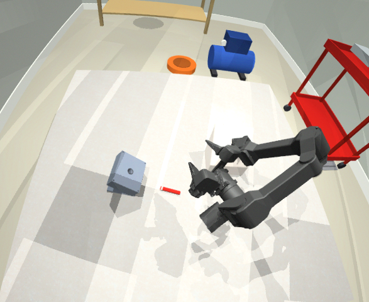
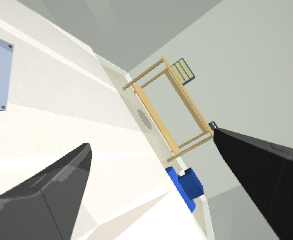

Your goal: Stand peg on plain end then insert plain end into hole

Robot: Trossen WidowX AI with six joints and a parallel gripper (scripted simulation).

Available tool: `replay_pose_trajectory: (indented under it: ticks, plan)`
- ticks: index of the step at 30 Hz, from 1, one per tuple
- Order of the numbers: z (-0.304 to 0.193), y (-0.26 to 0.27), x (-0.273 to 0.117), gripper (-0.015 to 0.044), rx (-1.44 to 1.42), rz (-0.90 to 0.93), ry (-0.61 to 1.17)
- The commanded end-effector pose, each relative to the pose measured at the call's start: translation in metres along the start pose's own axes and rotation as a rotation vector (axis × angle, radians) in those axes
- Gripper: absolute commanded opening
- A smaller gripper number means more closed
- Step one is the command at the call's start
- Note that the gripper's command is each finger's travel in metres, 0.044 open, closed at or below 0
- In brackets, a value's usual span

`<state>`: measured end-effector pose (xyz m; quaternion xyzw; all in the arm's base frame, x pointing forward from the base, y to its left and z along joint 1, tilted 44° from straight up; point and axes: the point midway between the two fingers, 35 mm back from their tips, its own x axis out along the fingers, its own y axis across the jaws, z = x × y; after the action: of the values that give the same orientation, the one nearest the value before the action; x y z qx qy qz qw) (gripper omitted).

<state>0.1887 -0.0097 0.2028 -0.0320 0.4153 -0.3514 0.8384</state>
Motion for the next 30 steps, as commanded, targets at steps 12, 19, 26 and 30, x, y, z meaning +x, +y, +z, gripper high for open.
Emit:
replay_pose_trajectory:
  ticks: [12,19,26,30]
  plan:
    - [-0.036,0.06,0.031,0.044,-0.046,0.197,0.469]
    - [-0.043,0.088,0.04,0.044,-0.035,0.349,0.64]
    - [-0.042,0.114,0.049,0.044,-0.006,0.533,0.772]
    - [-0.038,0.128,0.055,0.044,0.018,0.65,0.828]
